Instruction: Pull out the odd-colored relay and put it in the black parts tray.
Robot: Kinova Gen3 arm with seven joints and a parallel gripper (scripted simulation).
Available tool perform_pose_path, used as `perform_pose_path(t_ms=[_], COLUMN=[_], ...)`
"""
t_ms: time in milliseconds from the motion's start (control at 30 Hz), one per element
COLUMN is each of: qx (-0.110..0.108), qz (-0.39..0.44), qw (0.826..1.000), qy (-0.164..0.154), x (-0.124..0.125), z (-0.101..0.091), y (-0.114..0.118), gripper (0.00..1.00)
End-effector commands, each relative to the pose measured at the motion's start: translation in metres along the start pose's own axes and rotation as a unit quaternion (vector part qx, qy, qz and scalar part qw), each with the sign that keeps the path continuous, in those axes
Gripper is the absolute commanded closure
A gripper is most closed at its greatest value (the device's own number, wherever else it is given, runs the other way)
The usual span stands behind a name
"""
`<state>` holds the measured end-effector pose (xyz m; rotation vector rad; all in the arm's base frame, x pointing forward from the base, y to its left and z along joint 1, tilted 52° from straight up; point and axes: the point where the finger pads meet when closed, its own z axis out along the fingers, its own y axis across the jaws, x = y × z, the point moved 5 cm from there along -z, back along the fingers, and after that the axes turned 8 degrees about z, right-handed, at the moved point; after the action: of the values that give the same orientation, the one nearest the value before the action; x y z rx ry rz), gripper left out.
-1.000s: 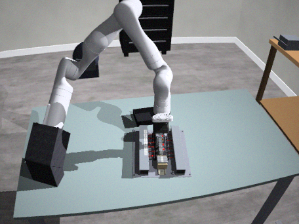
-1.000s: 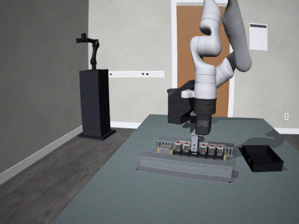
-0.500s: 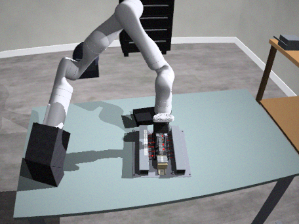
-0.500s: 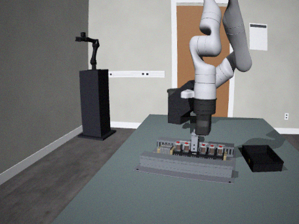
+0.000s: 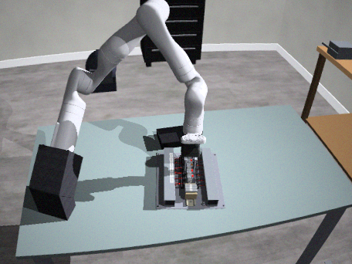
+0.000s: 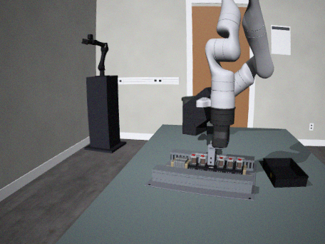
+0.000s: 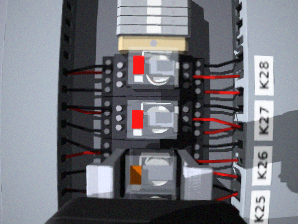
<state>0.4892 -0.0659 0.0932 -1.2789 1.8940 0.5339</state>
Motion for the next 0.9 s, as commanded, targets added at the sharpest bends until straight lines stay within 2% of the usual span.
perform_pose_path(t_ms=[0,867], qx=[-0.003,-0.022], qz=[0.0,0.0], qw=[1.0,1.0], qy=[0.001,0.004], x=[0.0002,-0.0002], z=[-0.0008,-0.0009], y=[-0.0012,-0.0041], gripper=[1.0,1.0])
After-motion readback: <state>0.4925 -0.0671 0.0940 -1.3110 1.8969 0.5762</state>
